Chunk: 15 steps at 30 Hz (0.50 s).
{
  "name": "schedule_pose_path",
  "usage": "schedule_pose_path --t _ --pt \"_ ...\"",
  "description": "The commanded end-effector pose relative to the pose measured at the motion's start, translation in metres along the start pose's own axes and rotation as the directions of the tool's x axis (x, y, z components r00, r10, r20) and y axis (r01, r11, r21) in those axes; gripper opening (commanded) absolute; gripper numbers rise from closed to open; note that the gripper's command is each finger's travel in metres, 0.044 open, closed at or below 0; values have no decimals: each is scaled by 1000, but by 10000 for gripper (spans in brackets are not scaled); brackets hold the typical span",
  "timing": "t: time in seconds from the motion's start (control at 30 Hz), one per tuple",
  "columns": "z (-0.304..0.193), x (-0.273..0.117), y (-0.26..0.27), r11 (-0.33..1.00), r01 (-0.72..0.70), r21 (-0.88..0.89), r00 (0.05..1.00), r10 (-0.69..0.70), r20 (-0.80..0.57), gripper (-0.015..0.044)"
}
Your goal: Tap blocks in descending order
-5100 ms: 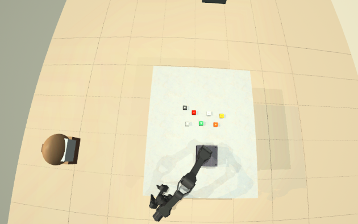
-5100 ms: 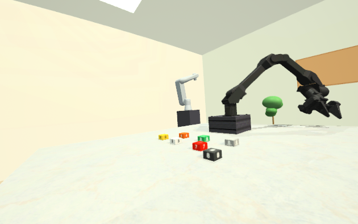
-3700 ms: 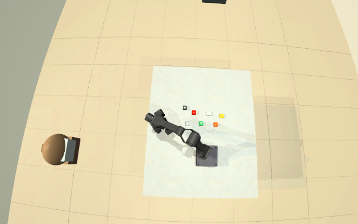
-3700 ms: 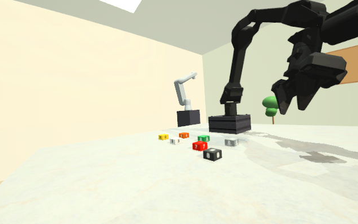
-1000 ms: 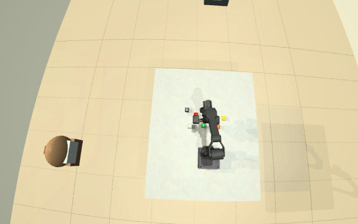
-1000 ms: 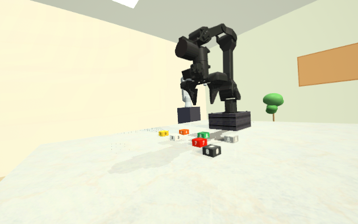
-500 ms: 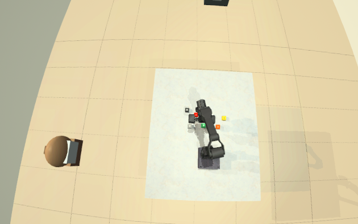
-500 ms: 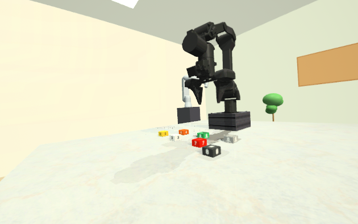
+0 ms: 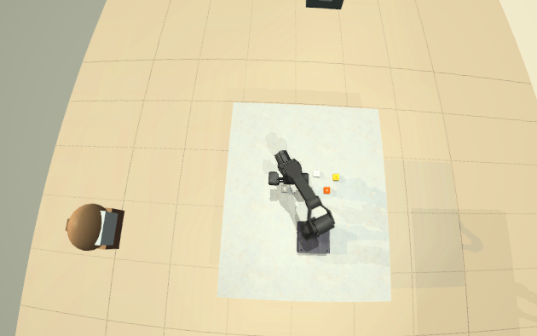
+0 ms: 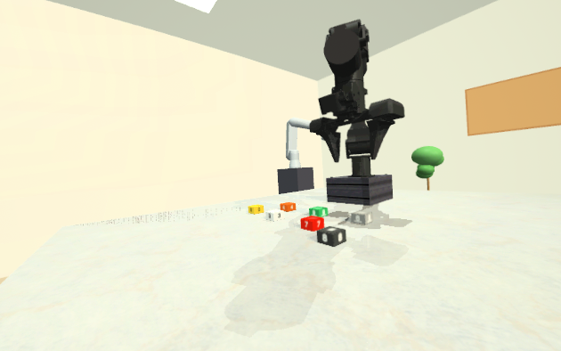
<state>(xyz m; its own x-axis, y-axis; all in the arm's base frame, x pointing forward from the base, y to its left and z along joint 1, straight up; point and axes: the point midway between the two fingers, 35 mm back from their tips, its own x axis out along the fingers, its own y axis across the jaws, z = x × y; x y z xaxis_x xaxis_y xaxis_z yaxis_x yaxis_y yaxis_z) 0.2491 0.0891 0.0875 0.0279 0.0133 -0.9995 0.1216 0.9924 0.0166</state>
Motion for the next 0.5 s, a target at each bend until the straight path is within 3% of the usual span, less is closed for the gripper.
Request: schedule_pose_path --t 0.0,0.33,0.47 --pt "0 1 2 1000 -1 2 1000 1 -2 400" --pt "1 0 3 1000 -1 2 1000 1 -2 400" --pt "35 -6 15 1000 -2 2 1000 2 1 400"
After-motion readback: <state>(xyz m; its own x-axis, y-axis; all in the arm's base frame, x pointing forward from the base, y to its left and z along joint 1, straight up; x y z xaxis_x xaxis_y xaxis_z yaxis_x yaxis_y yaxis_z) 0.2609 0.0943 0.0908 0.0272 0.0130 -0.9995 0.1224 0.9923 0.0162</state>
